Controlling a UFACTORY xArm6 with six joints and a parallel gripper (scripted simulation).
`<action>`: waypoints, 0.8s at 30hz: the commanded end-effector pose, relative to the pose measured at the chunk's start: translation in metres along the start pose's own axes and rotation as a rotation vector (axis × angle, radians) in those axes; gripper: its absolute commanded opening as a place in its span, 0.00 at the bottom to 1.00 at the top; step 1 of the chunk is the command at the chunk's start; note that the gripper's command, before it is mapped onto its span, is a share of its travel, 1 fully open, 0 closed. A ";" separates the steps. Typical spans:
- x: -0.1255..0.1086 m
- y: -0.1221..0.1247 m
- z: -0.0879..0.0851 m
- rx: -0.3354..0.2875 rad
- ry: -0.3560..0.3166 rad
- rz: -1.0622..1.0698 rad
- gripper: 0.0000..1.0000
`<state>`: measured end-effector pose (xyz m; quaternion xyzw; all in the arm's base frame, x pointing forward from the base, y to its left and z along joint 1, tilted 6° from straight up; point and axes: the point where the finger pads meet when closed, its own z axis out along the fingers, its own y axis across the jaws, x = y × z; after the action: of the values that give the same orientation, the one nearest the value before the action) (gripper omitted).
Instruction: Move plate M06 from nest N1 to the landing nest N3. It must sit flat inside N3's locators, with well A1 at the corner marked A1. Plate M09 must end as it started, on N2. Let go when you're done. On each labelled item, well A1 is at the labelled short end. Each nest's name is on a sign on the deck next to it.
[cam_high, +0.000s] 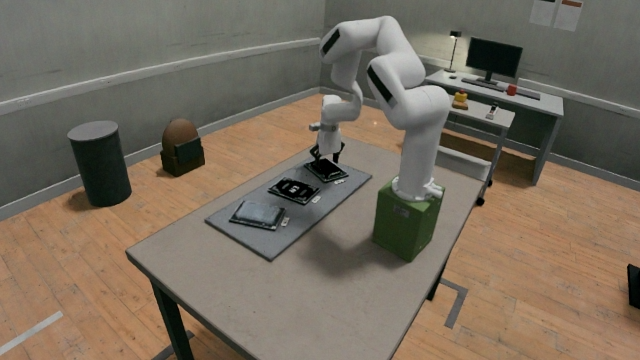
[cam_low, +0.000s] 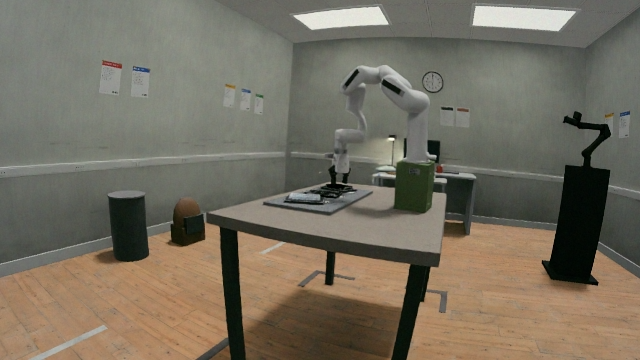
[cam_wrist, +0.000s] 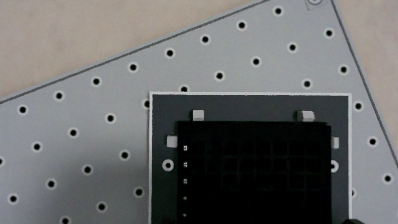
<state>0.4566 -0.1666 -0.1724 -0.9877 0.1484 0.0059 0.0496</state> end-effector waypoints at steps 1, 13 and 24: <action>0.002 0.000 0.002 0.000 0.004 0.000 1.00; 0.002 0.000 0.010 0.000 0.004 0.000 1.00; 0.002 0.000 0.011 0.000 0.004 0.000 1.00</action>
<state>0.4567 -0.1654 -0.1844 -0.9877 0.1484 0.0058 0.0496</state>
